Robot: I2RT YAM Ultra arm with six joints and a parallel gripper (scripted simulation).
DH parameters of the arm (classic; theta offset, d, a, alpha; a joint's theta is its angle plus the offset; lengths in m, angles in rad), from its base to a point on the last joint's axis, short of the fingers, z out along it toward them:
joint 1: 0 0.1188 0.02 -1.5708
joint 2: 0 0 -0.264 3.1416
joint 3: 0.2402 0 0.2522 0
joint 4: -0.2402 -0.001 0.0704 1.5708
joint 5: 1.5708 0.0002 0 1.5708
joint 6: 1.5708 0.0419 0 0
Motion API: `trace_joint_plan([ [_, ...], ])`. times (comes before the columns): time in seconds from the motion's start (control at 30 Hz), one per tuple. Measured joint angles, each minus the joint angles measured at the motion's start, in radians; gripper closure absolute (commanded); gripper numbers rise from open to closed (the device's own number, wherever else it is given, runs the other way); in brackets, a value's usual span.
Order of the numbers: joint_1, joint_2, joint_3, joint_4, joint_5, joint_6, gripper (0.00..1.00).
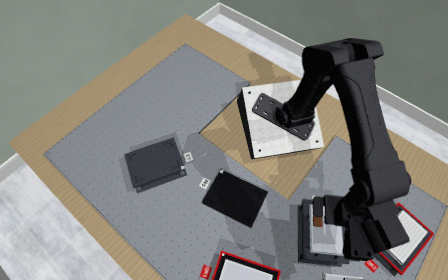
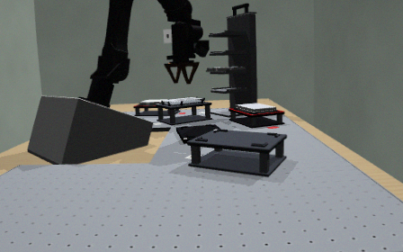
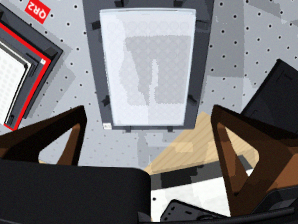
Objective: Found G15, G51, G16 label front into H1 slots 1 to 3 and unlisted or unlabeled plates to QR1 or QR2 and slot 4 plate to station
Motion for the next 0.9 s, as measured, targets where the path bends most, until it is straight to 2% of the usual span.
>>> trace_joint_plan([
  [0.53,0.000,0.000,-0.002,0.003,0.000,0.000,0.00],
  [0.9,-0.002,0.016,-0.042,0.043,-0.001,-0.002,0.00],
])
